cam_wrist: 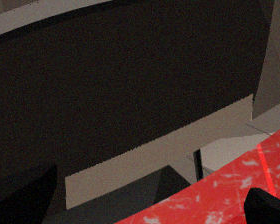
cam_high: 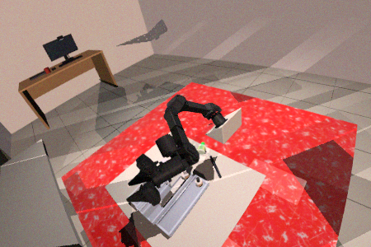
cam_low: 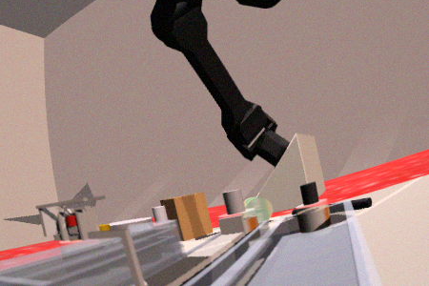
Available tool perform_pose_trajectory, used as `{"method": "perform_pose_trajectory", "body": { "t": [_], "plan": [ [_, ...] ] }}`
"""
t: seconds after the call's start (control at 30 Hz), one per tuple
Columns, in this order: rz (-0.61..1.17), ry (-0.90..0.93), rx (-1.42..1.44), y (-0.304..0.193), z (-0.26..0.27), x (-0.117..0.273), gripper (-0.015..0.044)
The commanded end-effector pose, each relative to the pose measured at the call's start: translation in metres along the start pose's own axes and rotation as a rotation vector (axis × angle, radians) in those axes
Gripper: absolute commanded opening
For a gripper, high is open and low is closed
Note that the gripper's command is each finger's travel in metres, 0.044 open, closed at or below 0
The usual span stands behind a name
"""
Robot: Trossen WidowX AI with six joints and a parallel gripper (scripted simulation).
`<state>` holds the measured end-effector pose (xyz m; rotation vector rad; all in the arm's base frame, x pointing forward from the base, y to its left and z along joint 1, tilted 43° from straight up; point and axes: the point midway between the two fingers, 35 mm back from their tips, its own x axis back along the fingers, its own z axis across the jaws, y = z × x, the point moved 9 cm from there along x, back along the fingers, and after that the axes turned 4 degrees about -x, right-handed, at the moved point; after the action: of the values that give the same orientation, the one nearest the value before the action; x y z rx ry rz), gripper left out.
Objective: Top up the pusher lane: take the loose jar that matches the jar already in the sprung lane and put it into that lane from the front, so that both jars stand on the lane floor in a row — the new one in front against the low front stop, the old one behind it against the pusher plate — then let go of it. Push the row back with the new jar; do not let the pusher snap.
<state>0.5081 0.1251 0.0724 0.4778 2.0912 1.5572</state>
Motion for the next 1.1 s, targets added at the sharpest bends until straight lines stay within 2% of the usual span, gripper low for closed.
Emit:
{"method": "perform_pose_trajectory", "body": {
  "t": [0.0, 0.03, 0.27, 0.5, 0.8, 1.07],
  "plan": [
    [0.005, 0.002, 0.004, 0.0, 0.0, -0.001, 0.0426],
    [0.022, 0.008, 0.016, 0.001, -0.002, -0.003, 0.044],
    [0.265, 0.069, 0.171, 0.01, -0.03, -0.025, 0.044],
    [0.538, 0.097, 0.307, 0.015, -0.077, -0.027, 0.044],
    [0.918, 0.078, 0.46, 0.026, -0.158, 0.0, 0.044],
    [1.17, 0.03, 0.553, 0.04, -0.216, 0.032, 0.044]
  ]
}}
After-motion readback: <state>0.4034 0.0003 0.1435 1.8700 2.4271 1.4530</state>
